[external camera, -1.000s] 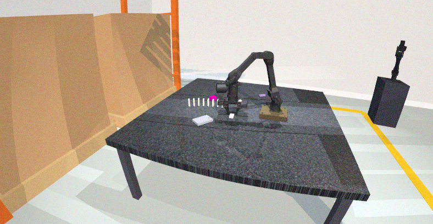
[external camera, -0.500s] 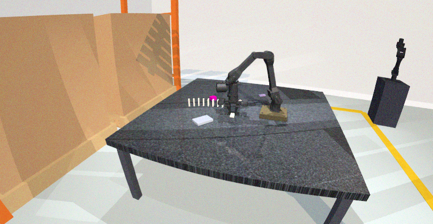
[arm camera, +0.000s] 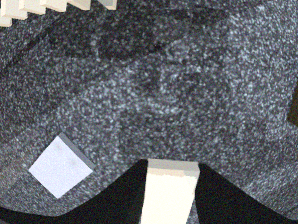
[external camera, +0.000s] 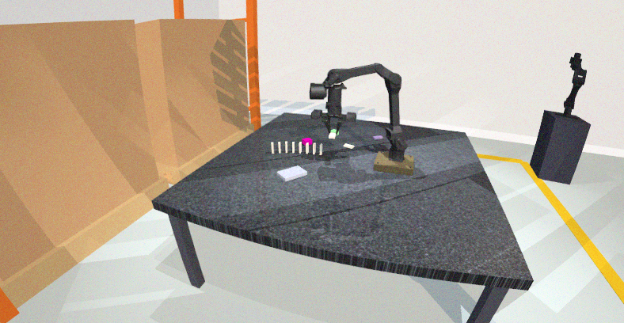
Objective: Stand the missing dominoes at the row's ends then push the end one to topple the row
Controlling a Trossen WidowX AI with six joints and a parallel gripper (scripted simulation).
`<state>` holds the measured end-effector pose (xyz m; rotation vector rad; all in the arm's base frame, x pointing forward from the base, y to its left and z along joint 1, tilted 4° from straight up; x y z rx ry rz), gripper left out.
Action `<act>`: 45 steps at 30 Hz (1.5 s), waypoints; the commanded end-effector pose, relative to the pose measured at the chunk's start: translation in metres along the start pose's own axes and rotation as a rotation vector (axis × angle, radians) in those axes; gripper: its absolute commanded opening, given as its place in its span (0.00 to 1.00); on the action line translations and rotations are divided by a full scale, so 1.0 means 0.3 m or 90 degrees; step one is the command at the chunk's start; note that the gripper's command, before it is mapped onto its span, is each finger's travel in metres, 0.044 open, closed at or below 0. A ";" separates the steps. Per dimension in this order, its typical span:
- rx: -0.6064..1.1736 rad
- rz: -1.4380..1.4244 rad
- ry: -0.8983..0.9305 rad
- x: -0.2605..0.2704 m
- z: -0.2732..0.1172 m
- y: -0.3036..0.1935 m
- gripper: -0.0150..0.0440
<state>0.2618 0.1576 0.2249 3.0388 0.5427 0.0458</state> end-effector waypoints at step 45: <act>-0.138 -1.067 0.087 -0.184 0.034 -0.306 0.44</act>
Point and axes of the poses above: the point midway between the two fingers, 35 mm back from their tips, its own z axis out along the fingers, its own x axis across the jaws, y = z × x, the point moved 7 cm from there along -z, back along the fingers, and after that the axes turned 7 degrees about -z, right-handed, at the moved point
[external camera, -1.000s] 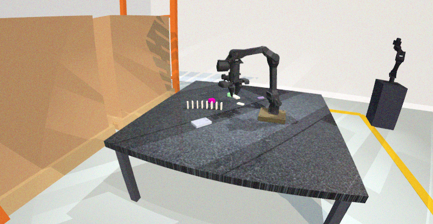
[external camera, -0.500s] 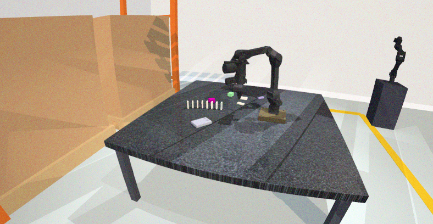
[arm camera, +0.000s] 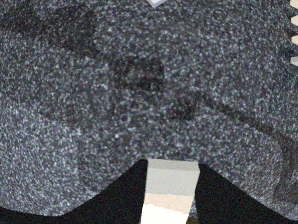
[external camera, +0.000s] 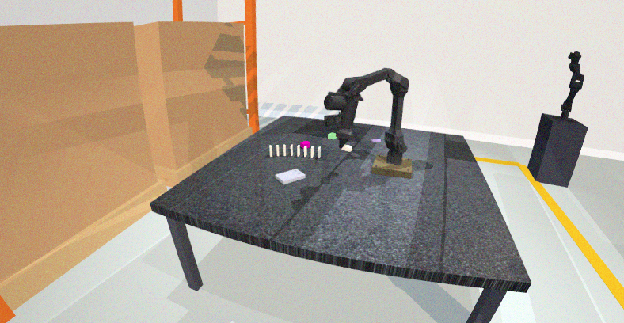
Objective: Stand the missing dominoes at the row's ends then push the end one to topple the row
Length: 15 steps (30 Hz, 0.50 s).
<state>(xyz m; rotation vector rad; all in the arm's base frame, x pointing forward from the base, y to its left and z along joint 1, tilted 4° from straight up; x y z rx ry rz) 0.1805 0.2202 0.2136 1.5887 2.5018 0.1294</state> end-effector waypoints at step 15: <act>-0.237 -0.083 -0.053 0.089 0.092 -0.027 0.44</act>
Point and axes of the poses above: the point midway between the two fingers, 35 mm back from their tips, its own z axis out along the fingers, its own x axis across the jaws, y = z × x, the point moved 7 cm from there along -z, back along the fingers, and after that the axes turned 7 degrees about -z, right-handed, at the moved point
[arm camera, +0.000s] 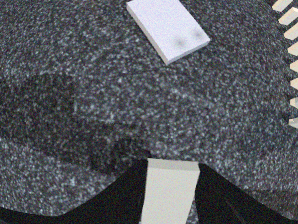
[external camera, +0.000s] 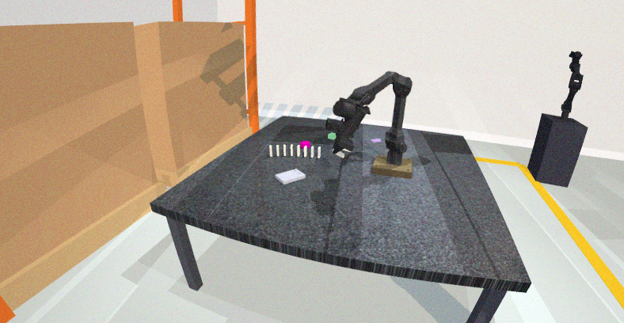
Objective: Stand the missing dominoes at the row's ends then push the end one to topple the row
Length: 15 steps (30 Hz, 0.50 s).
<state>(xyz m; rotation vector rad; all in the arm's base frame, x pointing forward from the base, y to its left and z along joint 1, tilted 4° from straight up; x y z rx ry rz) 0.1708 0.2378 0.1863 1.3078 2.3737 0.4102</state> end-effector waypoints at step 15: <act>-0.226 -0.034 -0.050 0.074 0.029 -0.070 0.44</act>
Point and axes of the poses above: the point midway between the two fingers, 35 mm back from their tips, its own z axis out along the fingers, its own x axis across the jaws, y = z × x, the point moved 7 cm from there along -z, back along the fingers, and after that the axes turned 7 degrees about -z, right-handed, at the moved point
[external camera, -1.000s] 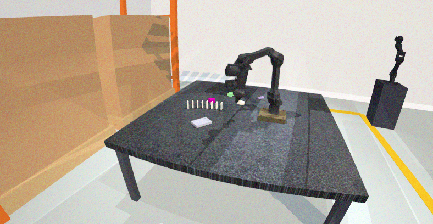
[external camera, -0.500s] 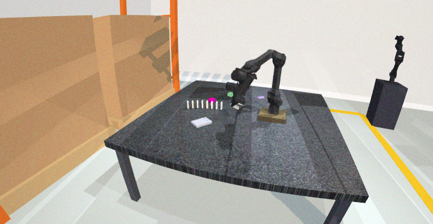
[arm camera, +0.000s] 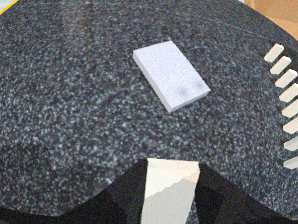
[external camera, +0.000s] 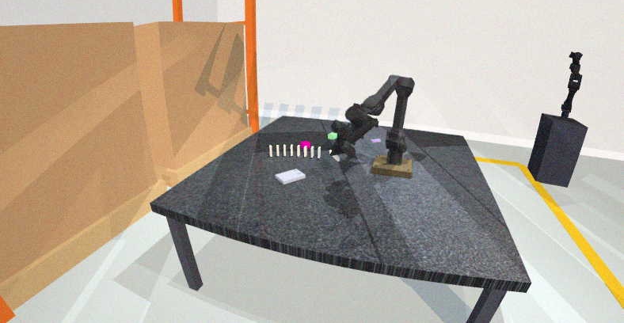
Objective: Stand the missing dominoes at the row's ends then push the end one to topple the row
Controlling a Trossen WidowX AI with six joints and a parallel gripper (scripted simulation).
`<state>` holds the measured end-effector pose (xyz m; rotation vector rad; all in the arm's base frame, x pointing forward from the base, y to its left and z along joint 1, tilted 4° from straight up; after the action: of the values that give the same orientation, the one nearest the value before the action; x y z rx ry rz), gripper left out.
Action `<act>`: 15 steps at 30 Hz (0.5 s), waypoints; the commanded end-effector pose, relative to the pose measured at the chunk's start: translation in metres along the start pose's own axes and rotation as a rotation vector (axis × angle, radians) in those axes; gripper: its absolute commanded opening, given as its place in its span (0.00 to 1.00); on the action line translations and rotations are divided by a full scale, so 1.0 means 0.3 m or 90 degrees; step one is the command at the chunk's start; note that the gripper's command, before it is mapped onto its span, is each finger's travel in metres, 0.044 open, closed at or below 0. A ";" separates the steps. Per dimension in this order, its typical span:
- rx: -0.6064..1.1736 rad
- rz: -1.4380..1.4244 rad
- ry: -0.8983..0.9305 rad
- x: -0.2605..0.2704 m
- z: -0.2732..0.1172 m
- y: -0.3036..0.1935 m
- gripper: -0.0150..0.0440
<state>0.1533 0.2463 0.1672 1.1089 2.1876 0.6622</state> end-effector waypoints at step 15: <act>-0.202 0.015 -0.053 0.035 -0.037 -0.097 0.44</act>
<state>0.1302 0.2411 0.1543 0.9935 1.9700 0.8782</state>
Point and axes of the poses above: the point midway between the two fingers, 35 mm back from their tips, its own z axis out along the fingers, its own x axis across the jaws, y = z × x, the point moved 7 cm from there along -z, back along the fingers, and after that the axes turned 7 degrees about -z, right-handed, at the moved point
